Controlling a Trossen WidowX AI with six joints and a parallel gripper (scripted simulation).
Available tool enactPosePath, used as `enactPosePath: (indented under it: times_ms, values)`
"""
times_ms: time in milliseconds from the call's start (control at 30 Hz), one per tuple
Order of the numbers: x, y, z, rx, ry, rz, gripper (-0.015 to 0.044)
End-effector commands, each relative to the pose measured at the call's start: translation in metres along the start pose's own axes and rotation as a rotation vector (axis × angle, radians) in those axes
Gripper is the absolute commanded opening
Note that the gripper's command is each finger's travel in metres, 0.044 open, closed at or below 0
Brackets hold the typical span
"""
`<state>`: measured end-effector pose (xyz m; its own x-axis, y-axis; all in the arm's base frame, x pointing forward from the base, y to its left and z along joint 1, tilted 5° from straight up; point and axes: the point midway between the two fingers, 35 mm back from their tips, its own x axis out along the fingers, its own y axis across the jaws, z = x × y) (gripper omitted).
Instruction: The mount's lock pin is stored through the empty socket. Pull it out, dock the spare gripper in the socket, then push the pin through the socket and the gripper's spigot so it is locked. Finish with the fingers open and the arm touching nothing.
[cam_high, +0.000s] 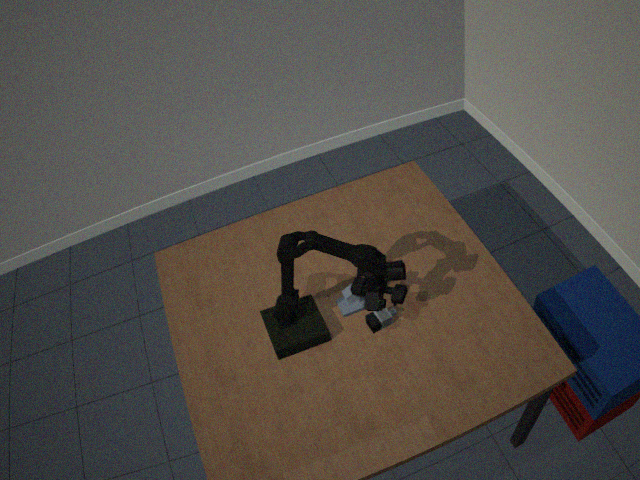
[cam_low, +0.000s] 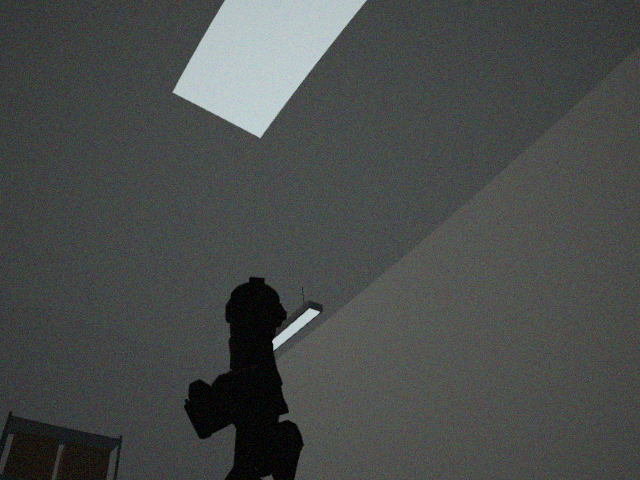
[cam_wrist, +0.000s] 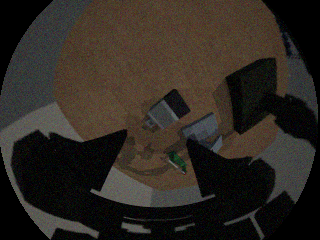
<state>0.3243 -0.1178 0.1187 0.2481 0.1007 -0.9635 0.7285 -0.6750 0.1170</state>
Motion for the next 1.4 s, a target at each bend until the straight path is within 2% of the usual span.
enactPosePath:
  times_ms: [0,333,500,733,1233,1367]
  values:
    - [0.0,-0.003,0.004,-0.435,0.079,0.082,0.044]
    - [-0.008,-0.007,0.011,-1.386,0.066,0.382,0.044]
    - [-0.013,-0.012,0.015,-1.859,-0.056,0.551,0.044]
    - [-0.019,-0.019,0.019,-2.326,-0.276,0.707,0.044]
    - [-0.019,-0.019,0.019,-2.363,-0.299,0.717,0.044]
    - [-0.008,-0.019,0.021,-2.363,-0.299,0.717,0.044]
